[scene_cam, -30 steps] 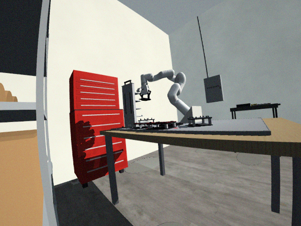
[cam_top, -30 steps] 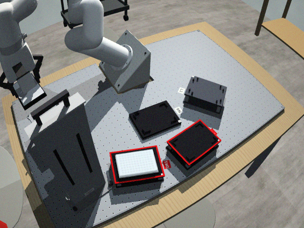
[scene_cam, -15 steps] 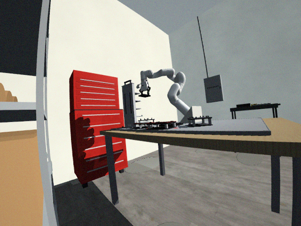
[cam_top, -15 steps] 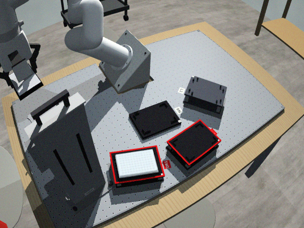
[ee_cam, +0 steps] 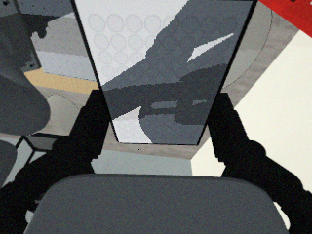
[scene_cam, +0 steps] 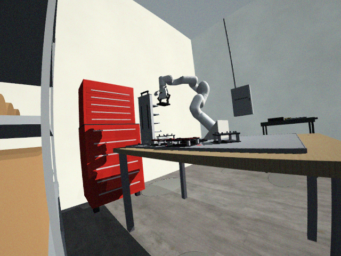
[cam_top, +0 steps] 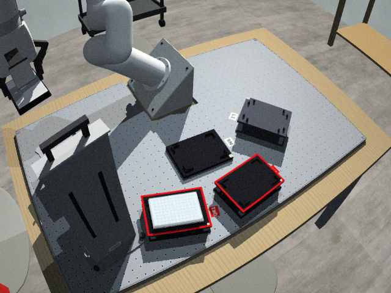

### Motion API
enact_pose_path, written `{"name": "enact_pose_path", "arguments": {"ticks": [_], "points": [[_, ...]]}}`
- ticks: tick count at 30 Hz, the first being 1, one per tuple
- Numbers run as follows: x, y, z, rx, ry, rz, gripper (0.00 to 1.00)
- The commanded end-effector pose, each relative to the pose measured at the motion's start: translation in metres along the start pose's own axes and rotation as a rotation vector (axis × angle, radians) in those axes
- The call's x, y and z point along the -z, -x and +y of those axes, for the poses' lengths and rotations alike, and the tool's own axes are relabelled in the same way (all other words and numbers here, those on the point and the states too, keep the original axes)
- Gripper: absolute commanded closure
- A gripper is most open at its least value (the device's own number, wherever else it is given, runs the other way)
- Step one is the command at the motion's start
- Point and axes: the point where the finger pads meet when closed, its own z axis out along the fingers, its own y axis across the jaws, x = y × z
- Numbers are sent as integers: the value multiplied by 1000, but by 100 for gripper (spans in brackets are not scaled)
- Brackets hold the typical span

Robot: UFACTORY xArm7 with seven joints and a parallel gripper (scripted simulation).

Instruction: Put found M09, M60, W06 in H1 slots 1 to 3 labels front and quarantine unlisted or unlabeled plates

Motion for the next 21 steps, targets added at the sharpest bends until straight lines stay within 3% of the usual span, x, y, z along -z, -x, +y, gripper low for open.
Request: {"name": "enact_pose_path", "arguments": {"ticks": [1, 21], "points": [[16, 0, 0, 0, 3, 2, 100], [76, 0, 0, 0, 3, 2, 100]]}}
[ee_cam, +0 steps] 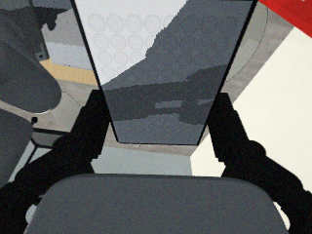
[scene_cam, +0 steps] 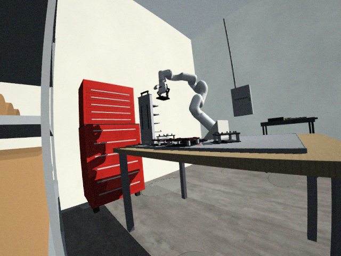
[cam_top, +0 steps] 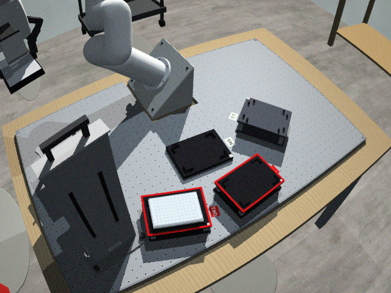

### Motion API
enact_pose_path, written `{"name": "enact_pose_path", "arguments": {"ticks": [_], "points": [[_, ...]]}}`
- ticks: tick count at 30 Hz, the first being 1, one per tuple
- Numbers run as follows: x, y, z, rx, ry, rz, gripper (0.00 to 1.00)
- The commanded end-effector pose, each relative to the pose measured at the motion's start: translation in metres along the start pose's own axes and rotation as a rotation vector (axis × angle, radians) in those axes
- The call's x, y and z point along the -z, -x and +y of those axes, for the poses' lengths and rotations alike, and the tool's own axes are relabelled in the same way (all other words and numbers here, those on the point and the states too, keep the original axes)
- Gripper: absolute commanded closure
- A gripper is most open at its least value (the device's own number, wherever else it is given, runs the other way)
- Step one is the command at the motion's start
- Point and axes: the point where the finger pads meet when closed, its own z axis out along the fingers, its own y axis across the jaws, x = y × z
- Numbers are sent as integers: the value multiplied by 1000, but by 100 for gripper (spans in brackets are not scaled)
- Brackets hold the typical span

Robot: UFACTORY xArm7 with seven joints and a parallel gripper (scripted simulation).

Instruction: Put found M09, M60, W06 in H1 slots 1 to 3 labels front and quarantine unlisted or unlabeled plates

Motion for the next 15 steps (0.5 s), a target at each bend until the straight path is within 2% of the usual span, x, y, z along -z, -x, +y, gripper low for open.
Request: {"name": "enact_pose_path", "arguments": {"ticks": [1, 6, 8, 15], "points": [[17, 0, 0, 0, 2, 1, 100], [34, 0, 0, 0, 1, 1, 100], [34, 0, 0, 0, 1, 1, 100], [57, 0, 0, 0, 1, 1, 100]]}}
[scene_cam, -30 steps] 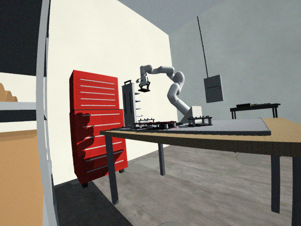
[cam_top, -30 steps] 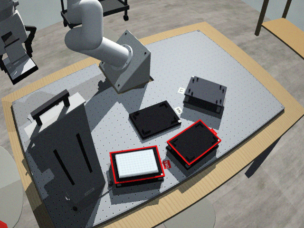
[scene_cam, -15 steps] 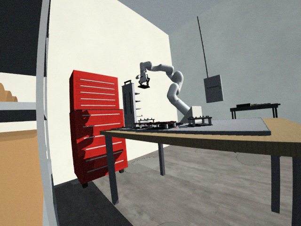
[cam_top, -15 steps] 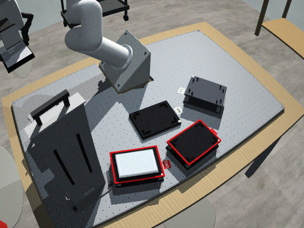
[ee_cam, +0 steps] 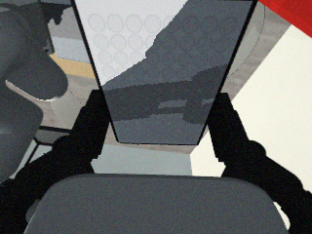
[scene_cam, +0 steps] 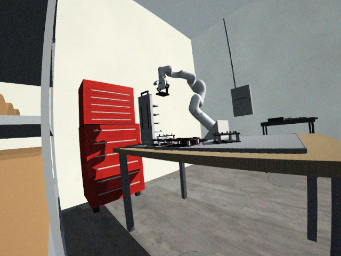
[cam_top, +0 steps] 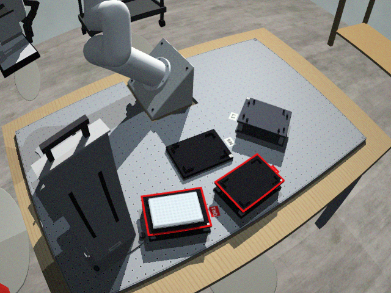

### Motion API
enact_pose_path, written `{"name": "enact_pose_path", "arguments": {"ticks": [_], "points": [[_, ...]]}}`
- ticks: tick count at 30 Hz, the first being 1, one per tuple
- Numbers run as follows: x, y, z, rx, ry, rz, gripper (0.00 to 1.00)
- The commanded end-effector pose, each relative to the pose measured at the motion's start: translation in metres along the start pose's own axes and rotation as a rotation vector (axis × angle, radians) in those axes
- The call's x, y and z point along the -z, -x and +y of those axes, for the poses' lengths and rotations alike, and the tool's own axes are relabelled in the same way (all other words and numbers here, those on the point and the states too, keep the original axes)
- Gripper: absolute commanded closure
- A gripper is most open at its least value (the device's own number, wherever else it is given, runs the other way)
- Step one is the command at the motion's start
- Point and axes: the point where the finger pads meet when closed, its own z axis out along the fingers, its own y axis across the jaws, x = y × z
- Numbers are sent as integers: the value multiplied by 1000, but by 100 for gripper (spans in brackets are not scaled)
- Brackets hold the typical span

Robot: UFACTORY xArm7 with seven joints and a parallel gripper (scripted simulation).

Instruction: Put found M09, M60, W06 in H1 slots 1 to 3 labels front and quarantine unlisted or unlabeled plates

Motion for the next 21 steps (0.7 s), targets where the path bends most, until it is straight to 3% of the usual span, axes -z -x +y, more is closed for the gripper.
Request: {"name": "enact_pose_path", "arguments": {"ticks": [1, 10, 21], "points": [[17, 0, 0, 0, 1, 0, 100], [18, -8, -6, 67, 1, 0, 100], [18, -51, -40, 434, 1, 1, 100]]}}
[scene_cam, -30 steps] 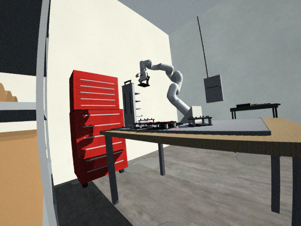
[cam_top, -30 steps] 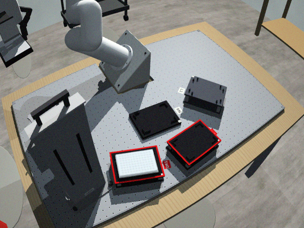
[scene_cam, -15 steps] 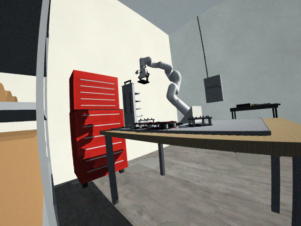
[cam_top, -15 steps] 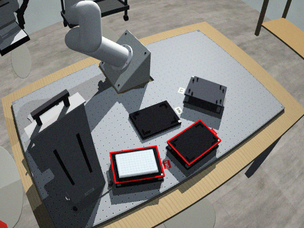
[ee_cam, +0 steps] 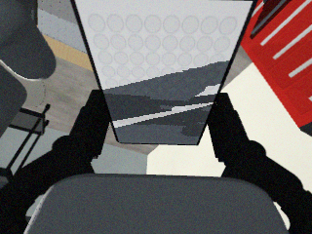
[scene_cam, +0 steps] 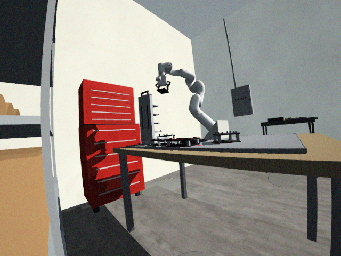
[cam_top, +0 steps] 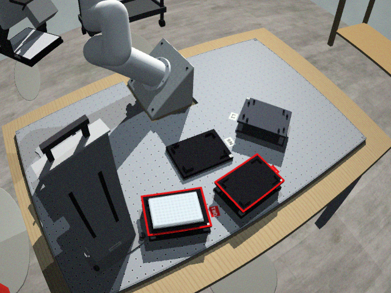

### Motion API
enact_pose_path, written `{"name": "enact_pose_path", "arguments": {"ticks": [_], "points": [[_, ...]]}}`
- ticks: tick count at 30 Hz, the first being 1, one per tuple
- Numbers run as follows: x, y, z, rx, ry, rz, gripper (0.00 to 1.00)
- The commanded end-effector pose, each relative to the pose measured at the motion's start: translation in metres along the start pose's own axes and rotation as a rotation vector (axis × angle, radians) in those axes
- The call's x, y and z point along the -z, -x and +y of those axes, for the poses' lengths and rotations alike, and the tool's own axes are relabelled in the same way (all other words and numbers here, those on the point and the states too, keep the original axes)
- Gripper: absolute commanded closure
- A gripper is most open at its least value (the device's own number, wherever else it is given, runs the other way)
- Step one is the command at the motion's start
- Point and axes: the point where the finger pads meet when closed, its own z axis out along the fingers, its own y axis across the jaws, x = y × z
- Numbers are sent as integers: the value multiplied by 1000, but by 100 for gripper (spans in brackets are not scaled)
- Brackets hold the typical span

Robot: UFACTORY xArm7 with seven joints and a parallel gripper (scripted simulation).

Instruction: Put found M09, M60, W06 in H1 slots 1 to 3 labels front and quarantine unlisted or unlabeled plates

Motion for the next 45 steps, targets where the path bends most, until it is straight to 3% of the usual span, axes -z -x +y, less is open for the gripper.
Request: {"name": "enact_pose_path", "arguments": {"ticks": [1, 14, 30, 45], "points": [[1, -23, -8, 162, 2, 0, 100], [1, -74, -28, 528, 2, 0, 100], [1, -130, -71, 991, 2, 1, 100], [1, -176, -115, 991, 2, 1, 100]]}}
